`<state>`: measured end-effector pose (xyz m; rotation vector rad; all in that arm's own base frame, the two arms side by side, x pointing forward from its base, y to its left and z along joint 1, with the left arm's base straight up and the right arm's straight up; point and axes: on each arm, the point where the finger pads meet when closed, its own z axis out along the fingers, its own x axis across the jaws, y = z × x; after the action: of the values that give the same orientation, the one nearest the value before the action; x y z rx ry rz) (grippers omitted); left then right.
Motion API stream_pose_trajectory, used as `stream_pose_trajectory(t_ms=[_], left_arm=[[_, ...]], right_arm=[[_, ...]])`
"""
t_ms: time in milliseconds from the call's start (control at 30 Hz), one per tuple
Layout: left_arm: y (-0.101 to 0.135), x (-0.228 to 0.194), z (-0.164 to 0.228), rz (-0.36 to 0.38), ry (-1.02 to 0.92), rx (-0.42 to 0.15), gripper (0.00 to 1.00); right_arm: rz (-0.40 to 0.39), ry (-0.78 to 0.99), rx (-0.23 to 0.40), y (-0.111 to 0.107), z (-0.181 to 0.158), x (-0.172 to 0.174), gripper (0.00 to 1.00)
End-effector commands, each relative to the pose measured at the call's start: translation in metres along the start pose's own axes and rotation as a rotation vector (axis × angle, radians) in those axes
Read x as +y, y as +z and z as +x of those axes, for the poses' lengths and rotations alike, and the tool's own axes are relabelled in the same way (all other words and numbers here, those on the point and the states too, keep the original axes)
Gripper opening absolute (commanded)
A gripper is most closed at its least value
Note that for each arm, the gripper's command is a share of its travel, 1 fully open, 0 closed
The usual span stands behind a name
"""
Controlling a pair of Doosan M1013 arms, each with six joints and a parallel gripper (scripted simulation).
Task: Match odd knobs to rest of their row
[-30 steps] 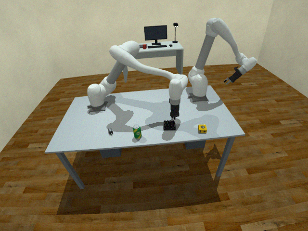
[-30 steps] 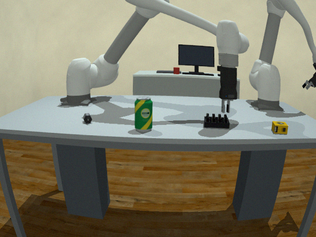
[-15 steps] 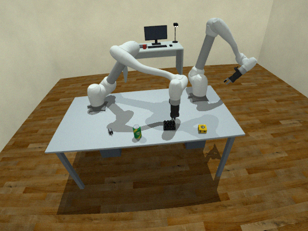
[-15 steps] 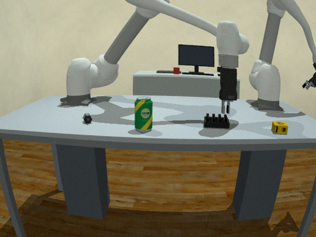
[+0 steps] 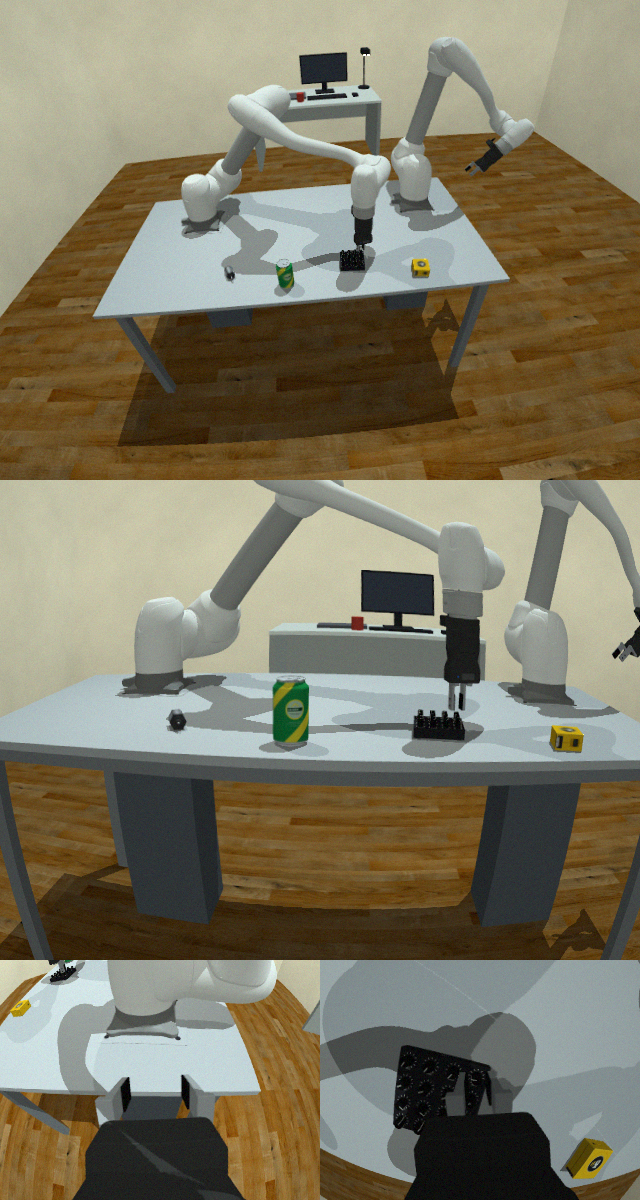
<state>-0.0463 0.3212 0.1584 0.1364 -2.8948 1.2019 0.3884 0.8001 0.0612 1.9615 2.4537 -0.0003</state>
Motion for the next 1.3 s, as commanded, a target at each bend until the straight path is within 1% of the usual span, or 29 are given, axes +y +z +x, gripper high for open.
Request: stream_pose_trajectory(t_ms=[0,333,900,933,1267], left_arm=[[0.000,0.000,0.000,-0.001,0.000,0.000,1.00],[0.000,0.000,0.000,-0.001,0.000,0.000,1.00],[0.000,0.000,0.000,-0.001,0.000,0.000,1.00],[0.000,0.000,0.000,-0.001,0.000,0.000,1.00],[0.000,0.000,0.000,-0.001,0.000,0.000,1.00]], right_arm=[[-0.001,0.000,0.002,-0.001,0.000,0.000,0.46],[-0.001,0.000,0.002,0.012,0.000,0.000,0.46],[-0.001,0.000,0.002,0.013,0.000,0.000,0.46],[-0.001,0.000,0.002,0.013,0.000,0.000,0.30],[-0.001,0.000,0.002,0.013,0.000,0.000,0.30]])
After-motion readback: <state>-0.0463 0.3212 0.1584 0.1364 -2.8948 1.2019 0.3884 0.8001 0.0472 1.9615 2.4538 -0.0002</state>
